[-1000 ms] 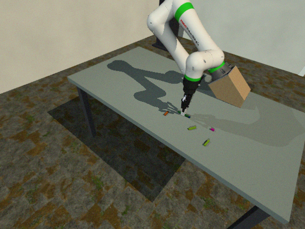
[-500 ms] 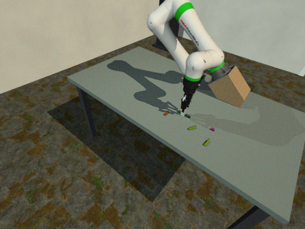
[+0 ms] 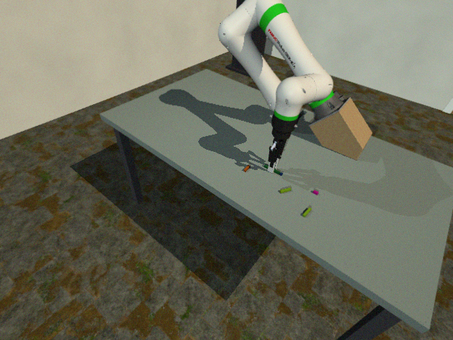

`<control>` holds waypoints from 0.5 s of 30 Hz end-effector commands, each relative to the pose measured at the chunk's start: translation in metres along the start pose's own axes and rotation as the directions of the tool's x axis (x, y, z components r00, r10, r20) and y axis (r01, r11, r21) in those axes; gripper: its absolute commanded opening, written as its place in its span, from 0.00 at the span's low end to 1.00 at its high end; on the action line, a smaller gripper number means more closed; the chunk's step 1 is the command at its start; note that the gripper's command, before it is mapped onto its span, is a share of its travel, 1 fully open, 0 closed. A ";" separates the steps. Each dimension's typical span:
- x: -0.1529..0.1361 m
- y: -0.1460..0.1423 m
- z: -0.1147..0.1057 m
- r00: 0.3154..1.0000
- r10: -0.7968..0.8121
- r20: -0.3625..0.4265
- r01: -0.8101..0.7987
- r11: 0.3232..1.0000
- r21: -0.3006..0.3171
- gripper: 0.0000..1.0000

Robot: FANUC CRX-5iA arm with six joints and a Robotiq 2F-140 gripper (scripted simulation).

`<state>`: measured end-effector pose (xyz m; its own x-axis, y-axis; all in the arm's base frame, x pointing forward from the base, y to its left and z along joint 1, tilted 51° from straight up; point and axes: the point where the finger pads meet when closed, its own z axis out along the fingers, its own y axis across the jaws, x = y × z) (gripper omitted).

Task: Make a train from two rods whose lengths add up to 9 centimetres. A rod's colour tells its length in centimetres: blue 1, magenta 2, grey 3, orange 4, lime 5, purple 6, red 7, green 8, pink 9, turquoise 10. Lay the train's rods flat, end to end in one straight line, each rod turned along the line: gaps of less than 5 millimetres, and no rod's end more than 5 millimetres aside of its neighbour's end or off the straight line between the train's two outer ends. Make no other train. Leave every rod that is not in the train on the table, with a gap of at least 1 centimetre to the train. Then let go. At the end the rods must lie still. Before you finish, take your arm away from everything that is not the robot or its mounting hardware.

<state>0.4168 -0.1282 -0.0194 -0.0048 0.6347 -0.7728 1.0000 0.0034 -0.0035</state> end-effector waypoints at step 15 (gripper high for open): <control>0.000 0.000 -0.042 1.000 0.000 0.000 0.000 1.000 0.000 0.15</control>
<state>0.4169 -0.1037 0.0004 -0.0050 0.6350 -0.7725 1.0000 0.0038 -0.0034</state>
